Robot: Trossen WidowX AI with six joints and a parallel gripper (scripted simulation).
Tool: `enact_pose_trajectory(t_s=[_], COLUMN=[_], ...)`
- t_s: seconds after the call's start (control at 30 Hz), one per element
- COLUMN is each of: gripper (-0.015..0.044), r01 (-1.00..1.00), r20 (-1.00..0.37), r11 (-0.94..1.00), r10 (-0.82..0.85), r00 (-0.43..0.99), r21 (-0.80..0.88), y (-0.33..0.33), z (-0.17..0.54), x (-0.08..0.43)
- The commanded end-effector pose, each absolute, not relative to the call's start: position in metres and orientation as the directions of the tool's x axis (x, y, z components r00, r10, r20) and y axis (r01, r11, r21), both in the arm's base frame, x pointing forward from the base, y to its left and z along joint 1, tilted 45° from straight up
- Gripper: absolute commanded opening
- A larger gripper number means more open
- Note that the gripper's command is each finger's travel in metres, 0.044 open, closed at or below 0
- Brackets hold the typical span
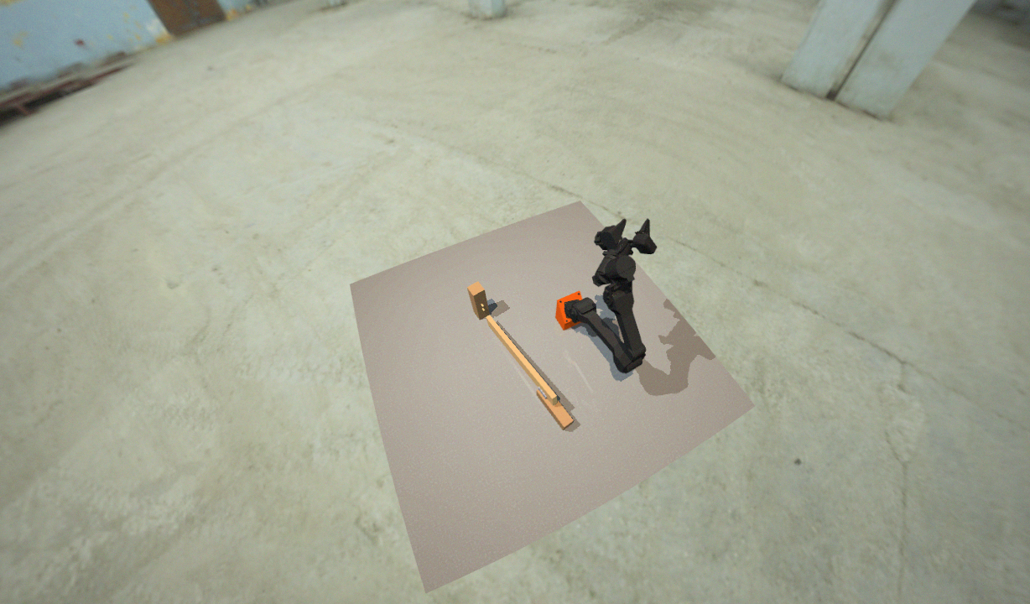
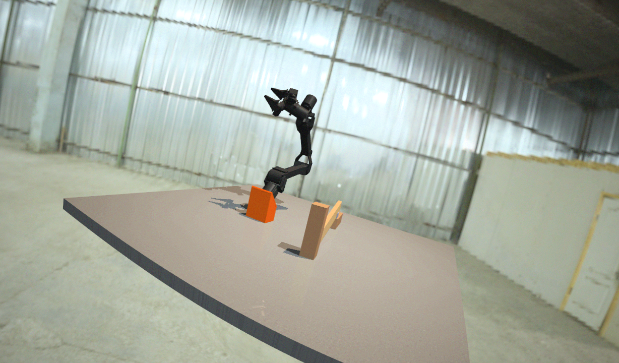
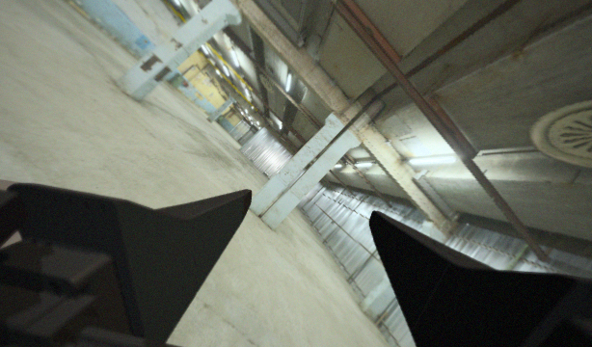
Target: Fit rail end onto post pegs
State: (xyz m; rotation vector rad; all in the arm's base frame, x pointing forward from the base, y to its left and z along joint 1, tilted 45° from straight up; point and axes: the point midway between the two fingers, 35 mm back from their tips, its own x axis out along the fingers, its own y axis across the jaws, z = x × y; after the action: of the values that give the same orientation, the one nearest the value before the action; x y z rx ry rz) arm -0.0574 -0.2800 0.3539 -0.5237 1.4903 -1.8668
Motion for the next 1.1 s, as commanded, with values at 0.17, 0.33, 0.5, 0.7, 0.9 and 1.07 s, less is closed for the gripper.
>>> enact_pose_trajectory(t_s=[0.17, 0.33, 0.5, 0.7, 0.9, 1.07], gripper=[0.0440, 0.0440, 0.0440, 0.0440, 0.0440, 0.0440], r01=[0.144, -0.066, -0.302, -0.504, -0.772, -0.931], r20=[-0.237, -0.415, -0.592, -0.728, -0.894, -0.977], r11=[0.190, 0.446, 0.581, 0.607, 0.506, 0.301], r10=[-0.837, -0.870, -0.803, -0.682, -0.414, -0.115], r00=[-0.494, -0.267, -0.062, 0.067, 0.174, 0.181], r21=[-0.971, -0.893, -0.756, -0.614, -0.384, -0.207], y=[-0.321, -0.344, -0.341, -0.322, -0.274, -0.215], z=[0.317, 0.268, 0.216, 0.172, 0.110, 0.060], x=[-0.002, 0.068, 0.139, 0.192, 0.252, 0.290])
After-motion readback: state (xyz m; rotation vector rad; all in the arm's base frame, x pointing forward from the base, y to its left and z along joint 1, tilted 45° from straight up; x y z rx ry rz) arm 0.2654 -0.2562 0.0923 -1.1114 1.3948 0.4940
